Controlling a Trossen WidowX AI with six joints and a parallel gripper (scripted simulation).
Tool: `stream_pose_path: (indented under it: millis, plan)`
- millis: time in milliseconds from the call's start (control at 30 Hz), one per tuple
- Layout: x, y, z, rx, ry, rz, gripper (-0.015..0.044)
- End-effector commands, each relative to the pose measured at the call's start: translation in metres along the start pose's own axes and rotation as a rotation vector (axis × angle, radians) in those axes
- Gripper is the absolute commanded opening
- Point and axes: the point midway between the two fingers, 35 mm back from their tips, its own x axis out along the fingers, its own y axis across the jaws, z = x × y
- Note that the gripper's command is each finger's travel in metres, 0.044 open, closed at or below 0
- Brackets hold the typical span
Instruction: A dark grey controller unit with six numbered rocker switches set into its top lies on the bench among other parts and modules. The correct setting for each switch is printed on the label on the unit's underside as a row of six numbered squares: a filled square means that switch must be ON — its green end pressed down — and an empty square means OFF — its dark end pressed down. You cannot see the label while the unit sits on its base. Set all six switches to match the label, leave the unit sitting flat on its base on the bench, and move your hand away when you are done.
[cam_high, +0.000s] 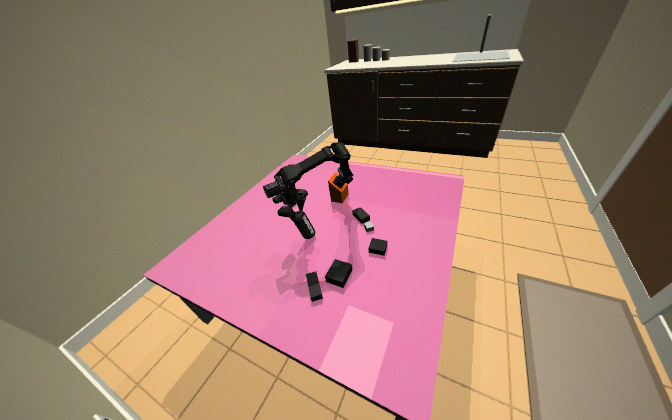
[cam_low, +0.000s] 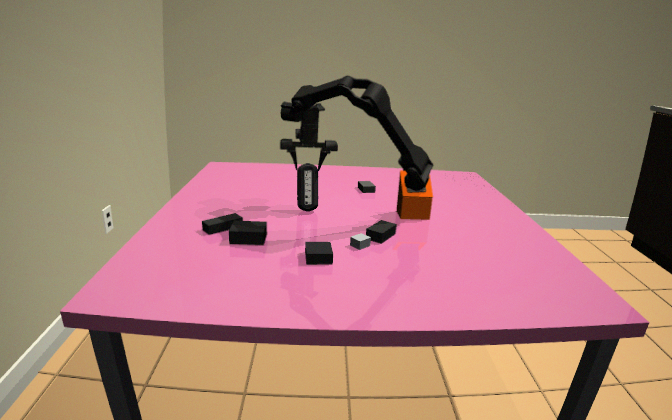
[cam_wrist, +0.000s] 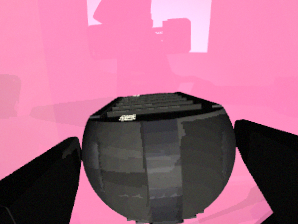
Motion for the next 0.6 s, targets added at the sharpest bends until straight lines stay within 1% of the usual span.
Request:
stream_pose_path:
  millis: [0,567]
  plan:
    - [0.007,-0.001,0.004,0.001,-0.010,-0.013,0.0338]
    - [0.011,-0.001,0.016,0.001,-0.034,-0.013,0.0338]
